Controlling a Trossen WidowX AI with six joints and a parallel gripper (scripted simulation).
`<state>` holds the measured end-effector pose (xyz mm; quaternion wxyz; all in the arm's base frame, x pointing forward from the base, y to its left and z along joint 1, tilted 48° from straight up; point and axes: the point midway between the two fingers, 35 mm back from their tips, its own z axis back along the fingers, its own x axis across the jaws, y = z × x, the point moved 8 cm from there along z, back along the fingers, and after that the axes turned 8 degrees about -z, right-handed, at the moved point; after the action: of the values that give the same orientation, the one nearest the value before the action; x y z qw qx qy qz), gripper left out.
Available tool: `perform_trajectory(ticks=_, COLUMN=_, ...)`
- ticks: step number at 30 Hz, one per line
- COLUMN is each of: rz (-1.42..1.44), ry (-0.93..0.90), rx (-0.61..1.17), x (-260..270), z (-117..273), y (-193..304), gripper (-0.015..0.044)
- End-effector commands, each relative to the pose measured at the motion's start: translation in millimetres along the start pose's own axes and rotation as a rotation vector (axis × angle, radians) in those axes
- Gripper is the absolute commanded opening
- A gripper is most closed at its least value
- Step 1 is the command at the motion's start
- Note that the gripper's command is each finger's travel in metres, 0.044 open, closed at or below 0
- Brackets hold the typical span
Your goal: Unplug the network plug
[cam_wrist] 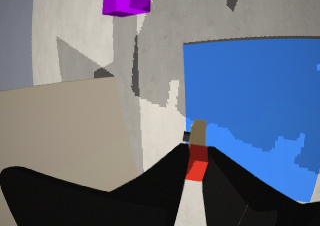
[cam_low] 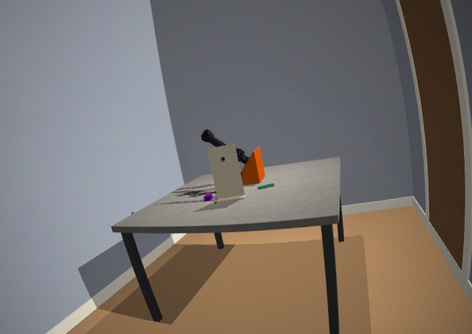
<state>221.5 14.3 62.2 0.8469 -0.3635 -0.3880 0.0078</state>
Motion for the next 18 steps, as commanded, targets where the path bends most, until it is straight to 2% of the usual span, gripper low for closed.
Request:
perform_trajectory(ticks=1, rz=0.004, ry=0.002, rx=0.004, x=-2, z=-3, y=1, gripper=0.0)
perform_trajectory(ticks=18, rz=0.003, ry=0.004, rx=0.005, x=-9, z=-15, y=0, gripper=0.0)
